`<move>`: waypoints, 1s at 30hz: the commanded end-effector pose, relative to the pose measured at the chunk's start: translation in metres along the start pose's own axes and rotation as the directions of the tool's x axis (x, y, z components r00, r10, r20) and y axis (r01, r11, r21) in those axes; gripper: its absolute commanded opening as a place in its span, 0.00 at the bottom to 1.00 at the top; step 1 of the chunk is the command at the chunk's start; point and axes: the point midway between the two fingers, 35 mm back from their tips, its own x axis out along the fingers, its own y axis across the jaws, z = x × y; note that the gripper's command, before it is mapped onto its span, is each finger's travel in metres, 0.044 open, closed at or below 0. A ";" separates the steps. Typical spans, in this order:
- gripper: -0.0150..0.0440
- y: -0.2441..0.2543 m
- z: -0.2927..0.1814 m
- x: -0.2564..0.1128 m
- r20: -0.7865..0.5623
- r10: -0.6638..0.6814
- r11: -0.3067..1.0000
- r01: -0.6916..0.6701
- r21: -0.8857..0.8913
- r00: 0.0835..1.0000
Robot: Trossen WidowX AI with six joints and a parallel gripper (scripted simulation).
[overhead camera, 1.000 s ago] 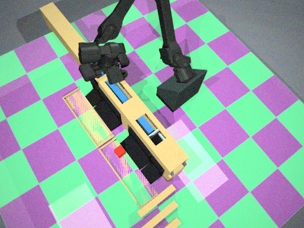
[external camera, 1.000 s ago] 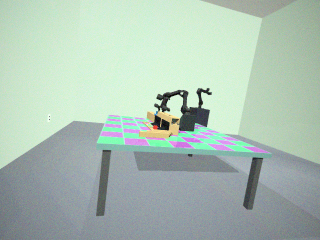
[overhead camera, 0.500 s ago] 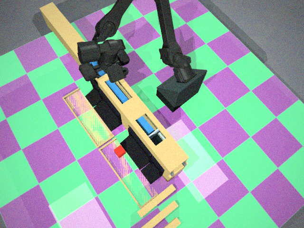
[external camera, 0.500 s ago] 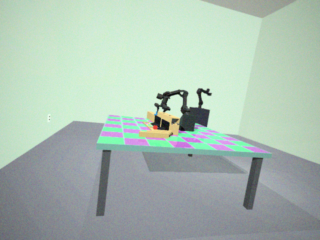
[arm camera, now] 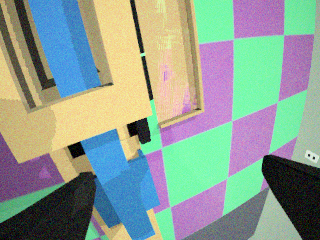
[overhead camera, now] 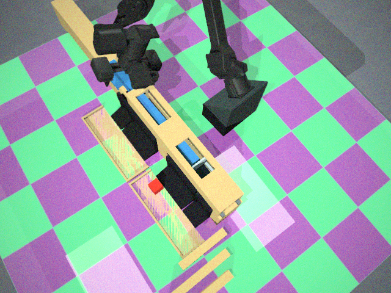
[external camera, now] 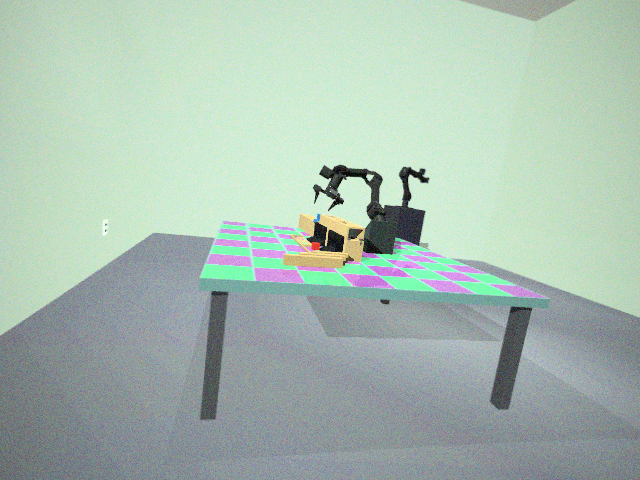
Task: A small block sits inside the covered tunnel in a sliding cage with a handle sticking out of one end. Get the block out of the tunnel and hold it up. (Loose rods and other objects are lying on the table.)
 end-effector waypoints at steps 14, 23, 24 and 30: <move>1.00 -0.065 0.147 -0.003 0.166 0.170 0.656 -0.238 0.716 0.971; 1.00 -0.063 0.217 -0.004 0.166 0.270 0.360 -0.259 0.896 0.948; 1.00 -0.062 0.225 -0.004 0.164 0.281 0.324 -0.254 0.911 0.946; 1.00 -0.051 0.269 -0.004 0.139 0.344 0.116 -0.189 0.975 0.929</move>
